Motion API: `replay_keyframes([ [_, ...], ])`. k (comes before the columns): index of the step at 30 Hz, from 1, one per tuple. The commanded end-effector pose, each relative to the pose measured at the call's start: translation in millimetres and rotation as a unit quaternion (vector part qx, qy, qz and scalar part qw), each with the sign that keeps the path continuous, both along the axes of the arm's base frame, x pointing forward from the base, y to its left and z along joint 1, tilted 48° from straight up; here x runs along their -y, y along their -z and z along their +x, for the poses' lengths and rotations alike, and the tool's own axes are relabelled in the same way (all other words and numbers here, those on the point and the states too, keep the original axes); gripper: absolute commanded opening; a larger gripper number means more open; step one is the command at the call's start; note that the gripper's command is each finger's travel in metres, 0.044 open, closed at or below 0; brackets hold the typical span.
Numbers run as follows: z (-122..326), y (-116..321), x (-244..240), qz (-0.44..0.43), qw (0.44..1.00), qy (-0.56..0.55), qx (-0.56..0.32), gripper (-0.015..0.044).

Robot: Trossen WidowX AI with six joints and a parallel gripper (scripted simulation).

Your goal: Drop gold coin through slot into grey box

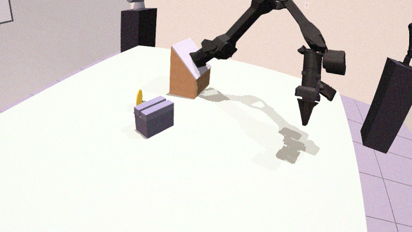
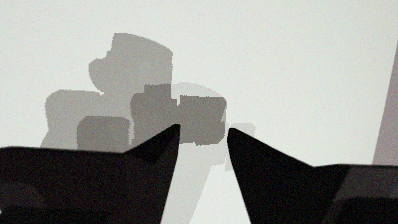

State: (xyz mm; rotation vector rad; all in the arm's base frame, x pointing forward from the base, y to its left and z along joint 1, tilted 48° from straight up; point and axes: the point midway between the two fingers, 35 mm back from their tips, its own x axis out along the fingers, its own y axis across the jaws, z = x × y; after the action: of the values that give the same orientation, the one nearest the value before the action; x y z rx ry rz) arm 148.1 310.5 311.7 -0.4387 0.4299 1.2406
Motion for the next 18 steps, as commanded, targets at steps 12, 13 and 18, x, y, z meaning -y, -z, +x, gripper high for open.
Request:
replay_keyframes([
  [12, 155.0, 168.0, 124.8, -0.225, 0.959, 0.118, -0.129, 0.0161],
  [13, 160.7, 179.0, 138.4, -0.233, 0.954, 0.124, -0.144, 0.0161],
  [18, 175.1, 230.2, 208.8, -0.255, 0.928, 0.148, -0.228, 0.0161],
])
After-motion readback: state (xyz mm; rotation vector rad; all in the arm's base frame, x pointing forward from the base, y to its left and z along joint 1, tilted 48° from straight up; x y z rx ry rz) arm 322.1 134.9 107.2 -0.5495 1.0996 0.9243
